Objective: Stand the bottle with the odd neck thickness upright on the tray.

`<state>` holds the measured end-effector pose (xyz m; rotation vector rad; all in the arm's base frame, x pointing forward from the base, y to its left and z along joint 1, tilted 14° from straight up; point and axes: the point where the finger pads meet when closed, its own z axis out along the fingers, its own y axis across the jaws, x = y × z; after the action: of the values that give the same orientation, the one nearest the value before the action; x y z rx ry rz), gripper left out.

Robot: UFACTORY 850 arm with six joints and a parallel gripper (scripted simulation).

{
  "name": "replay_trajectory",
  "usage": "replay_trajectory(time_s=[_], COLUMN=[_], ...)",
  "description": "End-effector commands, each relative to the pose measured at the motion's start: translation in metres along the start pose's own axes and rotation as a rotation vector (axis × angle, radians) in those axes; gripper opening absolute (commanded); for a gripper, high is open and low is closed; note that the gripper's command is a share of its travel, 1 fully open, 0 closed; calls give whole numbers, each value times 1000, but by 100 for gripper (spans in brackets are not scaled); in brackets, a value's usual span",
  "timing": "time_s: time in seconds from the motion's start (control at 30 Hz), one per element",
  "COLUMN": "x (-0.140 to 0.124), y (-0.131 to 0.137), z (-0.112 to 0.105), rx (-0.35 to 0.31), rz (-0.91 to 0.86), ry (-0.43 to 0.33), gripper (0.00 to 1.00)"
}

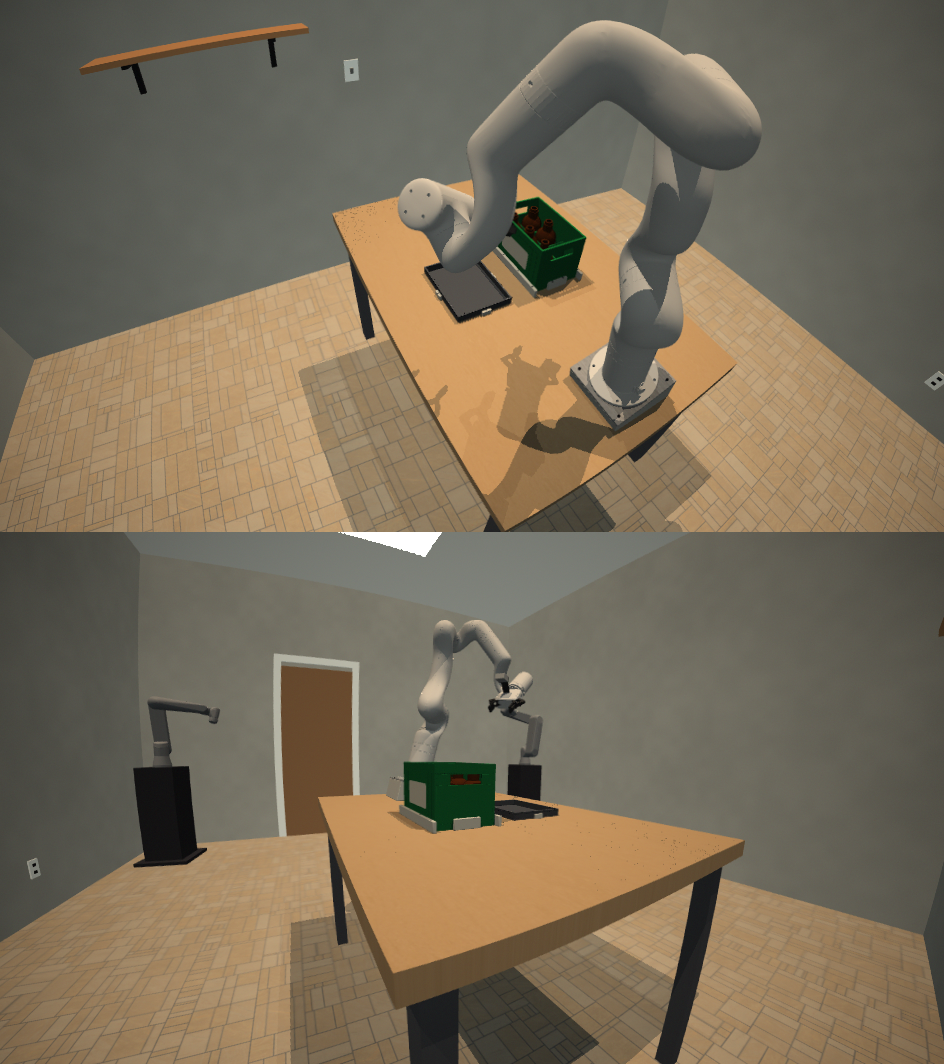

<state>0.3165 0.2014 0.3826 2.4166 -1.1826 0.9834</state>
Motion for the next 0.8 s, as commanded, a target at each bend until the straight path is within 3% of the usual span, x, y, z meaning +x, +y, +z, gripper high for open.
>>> replay_trajectory(time_s=[0.0,0.6,0.7,0.77], x=[0,0,0,-1], y=[0,-1,-2,-5], z=[-1,0,13,31], rx=[1,-3,-55,-130], rz=[1,3,22,56], ry=[0,-3,-38,-95], gripper=[100,100,100,100])
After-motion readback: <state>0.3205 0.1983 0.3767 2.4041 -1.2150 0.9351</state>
